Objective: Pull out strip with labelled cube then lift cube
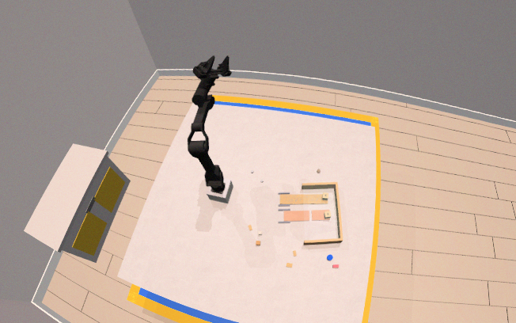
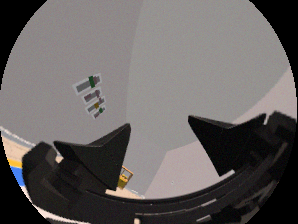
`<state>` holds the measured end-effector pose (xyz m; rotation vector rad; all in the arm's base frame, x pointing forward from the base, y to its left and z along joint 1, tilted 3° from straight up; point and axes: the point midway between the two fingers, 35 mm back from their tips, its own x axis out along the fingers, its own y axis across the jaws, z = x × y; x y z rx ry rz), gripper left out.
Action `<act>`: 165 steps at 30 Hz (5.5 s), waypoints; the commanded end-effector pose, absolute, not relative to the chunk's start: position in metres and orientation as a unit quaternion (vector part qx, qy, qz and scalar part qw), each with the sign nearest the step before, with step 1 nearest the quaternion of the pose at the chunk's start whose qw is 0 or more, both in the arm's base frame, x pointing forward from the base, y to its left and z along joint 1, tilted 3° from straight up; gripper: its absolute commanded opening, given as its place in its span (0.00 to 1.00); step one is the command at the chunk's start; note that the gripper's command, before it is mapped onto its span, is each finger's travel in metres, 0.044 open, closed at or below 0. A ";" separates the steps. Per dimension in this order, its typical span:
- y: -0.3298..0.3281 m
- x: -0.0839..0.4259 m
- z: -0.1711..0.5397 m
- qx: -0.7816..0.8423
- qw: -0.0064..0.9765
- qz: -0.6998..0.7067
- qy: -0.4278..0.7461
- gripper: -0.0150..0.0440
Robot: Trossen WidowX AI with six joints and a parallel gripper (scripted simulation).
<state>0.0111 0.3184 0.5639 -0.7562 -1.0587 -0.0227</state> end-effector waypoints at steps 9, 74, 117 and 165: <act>0.329 0.095 0.541 -0.387 0.788 0.013 -0.479 0.93; -0.012 0.308 0.152 -0.013 0.957 -0.035 0.288 0.93; 0.041 0.352 0.029 -0.089 0.714 0.056 0.692 0.25; 0.042 0.352 -0.028 -0.089 0.714 0.056 0.692 0.25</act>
